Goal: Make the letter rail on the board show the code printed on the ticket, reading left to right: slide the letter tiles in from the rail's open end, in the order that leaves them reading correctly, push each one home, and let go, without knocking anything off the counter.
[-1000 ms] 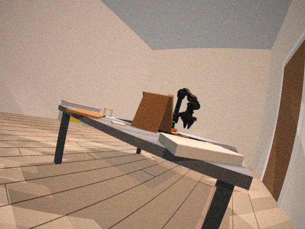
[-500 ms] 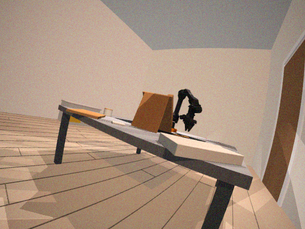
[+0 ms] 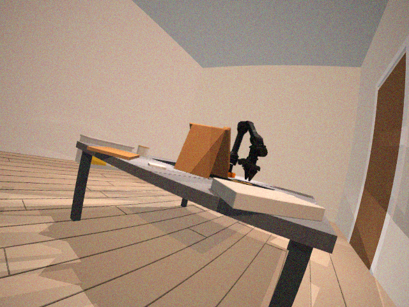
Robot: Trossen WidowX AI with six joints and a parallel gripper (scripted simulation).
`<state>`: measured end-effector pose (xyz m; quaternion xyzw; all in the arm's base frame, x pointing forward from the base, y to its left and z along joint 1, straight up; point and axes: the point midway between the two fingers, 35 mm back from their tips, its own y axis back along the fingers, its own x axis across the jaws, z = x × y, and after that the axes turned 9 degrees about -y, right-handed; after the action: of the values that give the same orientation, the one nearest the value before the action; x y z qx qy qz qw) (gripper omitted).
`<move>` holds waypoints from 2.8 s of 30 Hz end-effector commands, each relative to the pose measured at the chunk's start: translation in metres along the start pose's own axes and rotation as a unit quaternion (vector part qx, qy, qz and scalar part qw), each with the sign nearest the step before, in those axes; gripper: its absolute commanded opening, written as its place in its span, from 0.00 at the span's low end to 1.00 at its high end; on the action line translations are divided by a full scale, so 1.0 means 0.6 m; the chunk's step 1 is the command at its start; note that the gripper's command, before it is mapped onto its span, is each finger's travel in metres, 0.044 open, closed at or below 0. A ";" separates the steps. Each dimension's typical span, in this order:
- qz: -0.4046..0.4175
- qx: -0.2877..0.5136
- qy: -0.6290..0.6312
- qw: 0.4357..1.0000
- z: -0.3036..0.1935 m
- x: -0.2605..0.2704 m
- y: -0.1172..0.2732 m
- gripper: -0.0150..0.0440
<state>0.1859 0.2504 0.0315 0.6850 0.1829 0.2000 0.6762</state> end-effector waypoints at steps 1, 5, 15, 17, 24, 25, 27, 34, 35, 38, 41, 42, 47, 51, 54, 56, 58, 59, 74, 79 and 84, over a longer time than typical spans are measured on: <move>0.001 -0.001 -0.002 1.000 0.000 0.001 -0.002 0.83; 0.001 -0.001 -0.002 1.000 0.000 0.001 -0.010 0.83; 0.001 -0.001 -0.002 1.000 0.001 0.000 -0.033 0.83; 0.001 -0.001 -0.002 1.000 0.001 0.000 -0.033 0.83; 0.001 -0.001 -0.002 1.000 0.001 0.000 -0.033 0.83; 0.001 -0.001 -0.002 1.000 0.001 0.000 -0.033 0.83; 0.001 -0.001 -0.002 1.000 0.001 0.000 -0.033 0.79; 0.001 -0.001 -0.002 1.000 0.001 0.000 -0.033 0.71; 0.001 -0.001 -0.002 1.000 0.001 0.000 -0.033 0.70; 0.001 -0.001 -0.002 1.000 0.001 0.000 -0.033 0.66; 0.001 -0.001 -0.002 1.000 0.000 0.000 -0.029 0.56; 0.001 -0.001 -0.002 1.000 0.000 0.000 -0.027 0.52; 0.001 -0.001 -0.002 1.000 0.000 -0.002 -0.024 0.29; 0.001 -0.001 -0.002 1.000 0.000 -0.003 -0.022 0.25; 0.001 -0.001 -0.002 1.000 0.000 -0.003 -0.020 0.25; 0.001 -0.001 -0.002 1.000 0.000 -0.004 -0.018 0.25; 0.001 -0.001 -0.002 1.000 -0.001 -0.004 -0.017 0.25; 0.001 -0.001 -0.002 1.000 -0.001 -0.004 -0.016 0.25; 0.001 -0.001 -0.002 1.000 -0.001 -0.007 -0.006 0.25; 0.001 -0.001 -0.002 1.000 -0.001 -0.007 -0.002 0.25; 0.001 -0.001 -0.002 1.000 -0.001 -0.008 0.001 0.25</move>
<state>0.1810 0.2483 0.0292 0.6842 0.1843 0.1996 0.6767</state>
